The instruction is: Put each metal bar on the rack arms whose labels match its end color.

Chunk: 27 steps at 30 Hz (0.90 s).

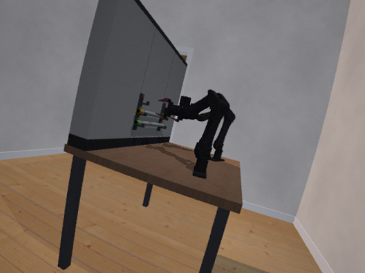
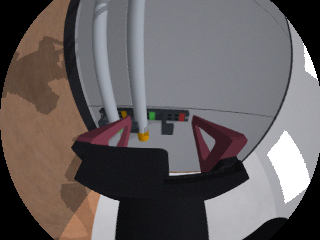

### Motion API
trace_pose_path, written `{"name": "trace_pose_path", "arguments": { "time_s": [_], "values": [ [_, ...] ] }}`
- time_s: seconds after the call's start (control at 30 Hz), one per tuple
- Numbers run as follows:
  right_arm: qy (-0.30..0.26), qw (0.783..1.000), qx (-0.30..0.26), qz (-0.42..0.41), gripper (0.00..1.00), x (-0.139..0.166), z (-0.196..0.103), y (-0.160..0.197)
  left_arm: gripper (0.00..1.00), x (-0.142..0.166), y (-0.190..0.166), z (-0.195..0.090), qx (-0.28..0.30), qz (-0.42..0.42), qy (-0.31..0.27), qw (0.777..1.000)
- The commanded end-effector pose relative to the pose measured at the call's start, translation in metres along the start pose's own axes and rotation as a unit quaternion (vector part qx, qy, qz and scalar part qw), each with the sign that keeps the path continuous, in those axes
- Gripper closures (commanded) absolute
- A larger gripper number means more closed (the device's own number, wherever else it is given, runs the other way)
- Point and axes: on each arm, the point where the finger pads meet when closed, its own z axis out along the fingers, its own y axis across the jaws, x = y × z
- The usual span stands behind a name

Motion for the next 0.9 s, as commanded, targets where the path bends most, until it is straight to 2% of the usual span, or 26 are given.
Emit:
{"name": "trace_pose_path", "arguments": {
  "time_s": [0.0,0.87],
  "values": [
    [0.000,1.000,0.022,0.014,0.07,0.004,-0.001,-0.010,0.07,0.001,0.005,0.000,-0.015,-0.014,0.001,1.000],
    [0.000,1.000,0.022,0.014,0.17,0.007,0.001,0.025,0.18,-0.003,-0.030,0.001,-0.015,-0.014,0.001,1.000]
  ]
}}
